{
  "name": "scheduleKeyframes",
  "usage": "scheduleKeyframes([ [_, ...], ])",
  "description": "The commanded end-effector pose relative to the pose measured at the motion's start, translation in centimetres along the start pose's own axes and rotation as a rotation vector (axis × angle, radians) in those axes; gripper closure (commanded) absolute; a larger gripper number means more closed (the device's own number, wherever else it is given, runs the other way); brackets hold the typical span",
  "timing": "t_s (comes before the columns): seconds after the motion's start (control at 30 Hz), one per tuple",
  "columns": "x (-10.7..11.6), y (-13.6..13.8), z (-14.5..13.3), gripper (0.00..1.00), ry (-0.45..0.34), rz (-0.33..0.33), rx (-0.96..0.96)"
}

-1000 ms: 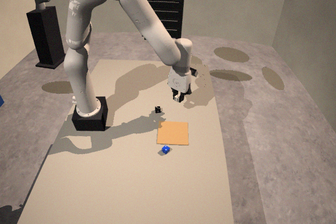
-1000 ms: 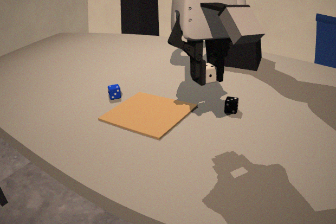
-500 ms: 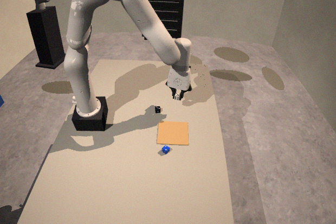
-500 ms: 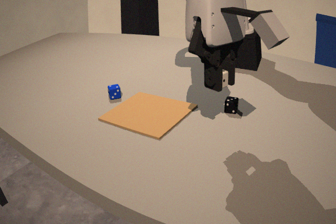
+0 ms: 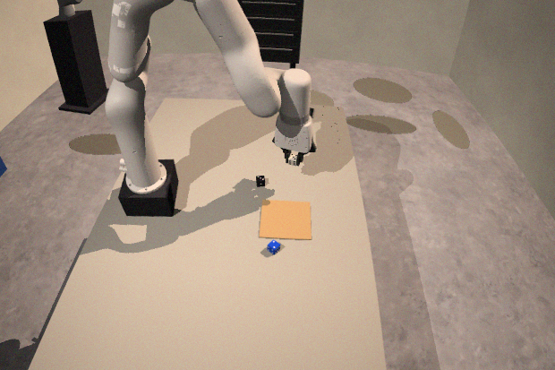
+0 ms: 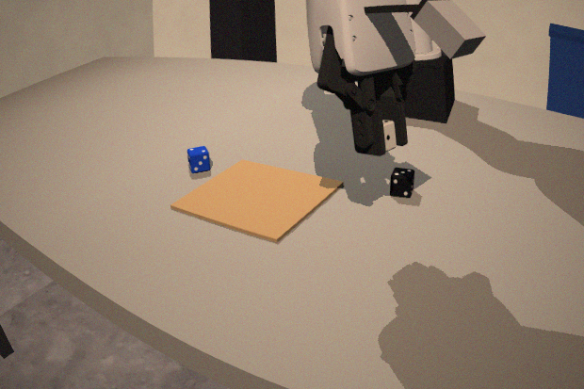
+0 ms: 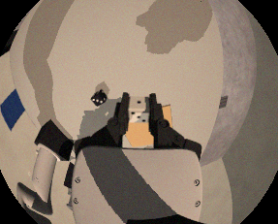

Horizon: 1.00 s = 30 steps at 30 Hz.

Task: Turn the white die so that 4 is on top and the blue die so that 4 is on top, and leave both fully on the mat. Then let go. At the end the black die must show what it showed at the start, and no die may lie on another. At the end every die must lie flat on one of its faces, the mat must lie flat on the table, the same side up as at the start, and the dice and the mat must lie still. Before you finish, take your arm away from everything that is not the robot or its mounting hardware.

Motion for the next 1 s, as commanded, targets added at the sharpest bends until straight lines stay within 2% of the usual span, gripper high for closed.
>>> scheduleKeyframes([
  [0.0, 0.1, 0.0, -0.2, 0.79, 0.168, -0.006, 0.007],
  [0.17, 0.0, 0.0, -0.5, 0.79, 0.247, -0.018, 0.006],
  [0.27, 0.0, 0.0, -0.5, 0.79, 0.257, -0.019, 0.006],
  [0.33, 0.0, -0.1, -0.7, 0.79, 0.317, -0.024, 0.006],
  [0.47, 0.0, 0.0, -0.7, 0.79, 0.363, -0.035, 0.006],
  [0.7, 0.0, 0.0, -0.9, 0.79, 0.493, -0.053, 0.005],
  [0.73, -0.1, -0.1, -1.0, 0.79, 0.531, -0.056, 0.005],
  [0.83, -0.1, -0.1, -1.0, 0.79, 0.541, -0.058, 0.005],
  [0.9, -0.1, -0.1, -1.2, 0.79, 0.639, -0.075, 0.004],
  [0.97, -0.2, -0.1, -1.3, 0.79, 0.679, -0.077, 0.004],
])
Point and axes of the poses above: the point where the finger pads meet when closed, its own x axis back along the fingers, its own y axis across the jaws, z = x × y, the point moved 1 cm from there along x, back along the fingers, and after that the axes turned 8 degrees about x, right-handed, at the moved point
